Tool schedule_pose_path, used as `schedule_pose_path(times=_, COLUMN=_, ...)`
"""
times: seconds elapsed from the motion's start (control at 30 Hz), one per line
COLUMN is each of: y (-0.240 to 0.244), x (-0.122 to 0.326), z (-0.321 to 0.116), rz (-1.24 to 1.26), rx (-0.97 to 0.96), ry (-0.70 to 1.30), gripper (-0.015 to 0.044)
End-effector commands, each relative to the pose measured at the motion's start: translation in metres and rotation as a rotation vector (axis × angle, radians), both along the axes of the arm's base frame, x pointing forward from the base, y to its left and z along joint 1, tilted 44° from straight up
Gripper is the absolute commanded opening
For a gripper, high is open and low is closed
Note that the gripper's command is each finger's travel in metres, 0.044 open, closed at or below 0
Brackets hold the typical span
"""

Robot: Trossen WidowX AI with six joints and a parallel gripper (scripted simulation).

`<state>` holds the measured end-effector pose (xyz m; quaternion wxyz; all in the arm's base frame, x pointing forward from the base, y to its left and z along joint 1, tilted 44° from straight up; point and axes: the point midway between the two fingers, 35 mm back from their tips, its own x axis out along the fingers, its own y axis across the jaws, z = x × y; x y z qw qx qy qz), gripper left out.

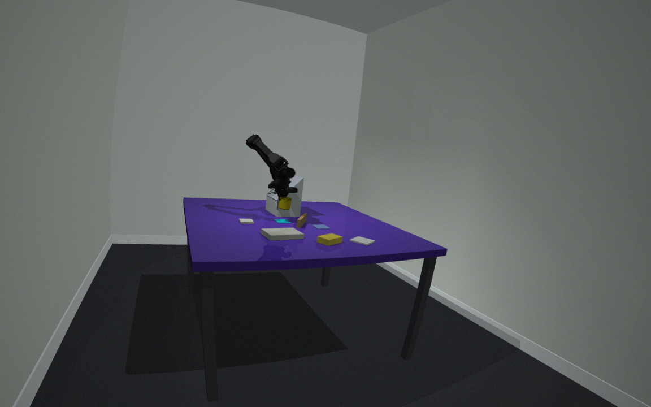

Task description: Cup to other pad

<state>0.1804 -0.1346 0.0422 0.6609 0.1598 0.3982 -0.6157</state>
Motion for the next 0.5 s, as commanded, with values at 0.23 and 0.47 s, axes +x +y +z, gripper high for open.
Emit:
schedule_pose_path(times=0.23, y=-0.008, x=-0.002, z=-0.008, rz=-0.001, rx=-0.001, ry=0.006, gripper=0.0)
schedule_pose_path(times=0.47, y=-0.014, x=-0.003, z=-0.013, rz=-0.001, rx=-0.001, ry=0.006, gripper=0.0)
